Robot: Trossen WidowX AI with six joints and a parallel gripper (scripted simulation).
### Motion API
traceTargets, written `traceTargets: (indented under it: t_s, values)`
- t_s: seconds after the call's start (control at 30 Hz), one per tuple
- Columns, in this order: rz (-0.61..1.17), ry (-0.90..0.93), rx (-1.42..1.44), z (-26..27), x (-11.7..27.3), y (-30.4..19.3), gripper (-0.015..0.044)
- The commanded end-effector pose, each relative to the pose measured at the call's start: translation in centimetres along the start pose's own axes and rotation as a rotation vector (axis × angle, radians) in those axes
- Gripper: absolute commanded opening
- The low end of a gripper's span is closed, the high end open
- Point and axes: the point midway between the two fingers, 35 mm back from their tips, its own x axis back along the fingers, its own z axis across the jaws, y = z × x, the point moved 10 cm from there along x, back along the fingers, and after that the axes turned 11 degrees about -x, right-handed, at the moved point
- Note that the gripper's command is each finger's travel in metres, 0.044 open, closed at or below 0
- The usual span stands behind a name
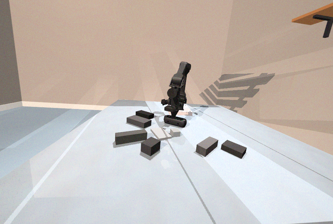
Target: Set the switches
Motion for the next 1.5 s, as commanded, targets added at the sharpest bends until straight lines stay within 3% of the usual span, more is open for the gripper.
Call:
traceTargets:
  t_s: [0.0, 0.1, 0.43, 1.47]
  values:
    - [0.0, 0.002, -0.002, 0.1, 2.1, 0.0, 0.0]
    - [-0.001, 0.001, -0.003, 0.0, 4.3, 0.0, 0.0]
    - [0.001, 0.001, -0.004, -0.5, 4.3, -2.0, 0.0]
    - [0.001, 0.0, -0.004, -0.4, -0.1, -2.0, 0.0]
